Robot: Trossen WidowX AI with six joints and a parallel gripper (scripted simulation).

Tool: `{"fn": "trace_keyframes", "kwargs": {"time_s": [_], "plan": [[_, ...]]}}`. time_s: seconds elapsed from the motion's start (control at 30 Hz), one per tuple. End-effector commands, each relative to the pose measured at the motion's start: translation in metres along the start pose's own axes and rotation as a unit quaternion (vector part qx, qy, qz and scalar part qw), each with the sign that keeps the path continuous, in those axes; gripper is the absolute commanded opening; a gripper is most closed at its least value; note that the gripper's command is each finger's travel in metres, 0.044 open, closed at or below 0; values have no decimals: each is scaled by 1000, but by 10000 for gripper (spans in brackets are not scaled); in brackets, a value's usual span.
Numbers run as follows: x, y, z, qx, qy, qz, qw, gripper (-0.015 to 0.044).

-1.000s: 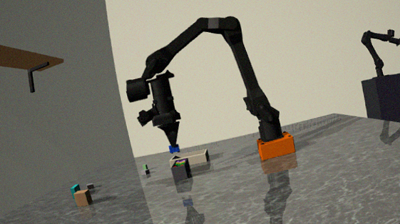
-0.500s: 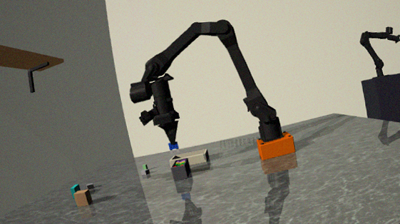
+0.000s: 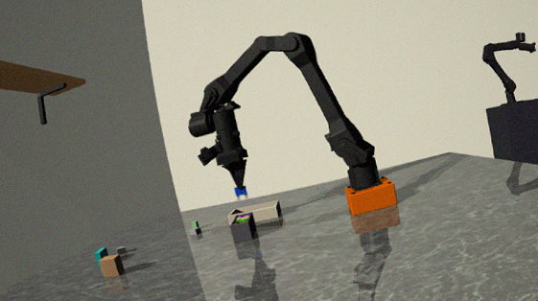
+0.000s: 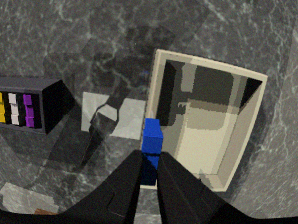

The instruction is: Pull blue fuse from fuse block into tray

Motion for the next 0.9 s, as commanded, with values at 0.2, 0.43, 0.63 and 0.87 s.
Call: {"fn": "trace_keyframes", "kwargs": {"time_s": [0.2, 0.43, 0.63, 0.87], "plan": [[0, 14, -53, 0, -1, -1, 1000, 0], [6, 14, -54, 0, -1, -1, 1000, 0], [15, 14, -54, 0, -1, -1, 1000, 0], [27, 14, -54, 0, -1, -1, 1000, 0]]}}
Point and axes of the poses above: the point midway between the two fingers, 35 mm back from their tips, its own x axis out along the fingers, its own z axis across the jaws, y = z × x, the point moved 8 cm from there along -x, back along the fingers, and after that the axes turned 4 degrees about x, right-handed, at the moved point
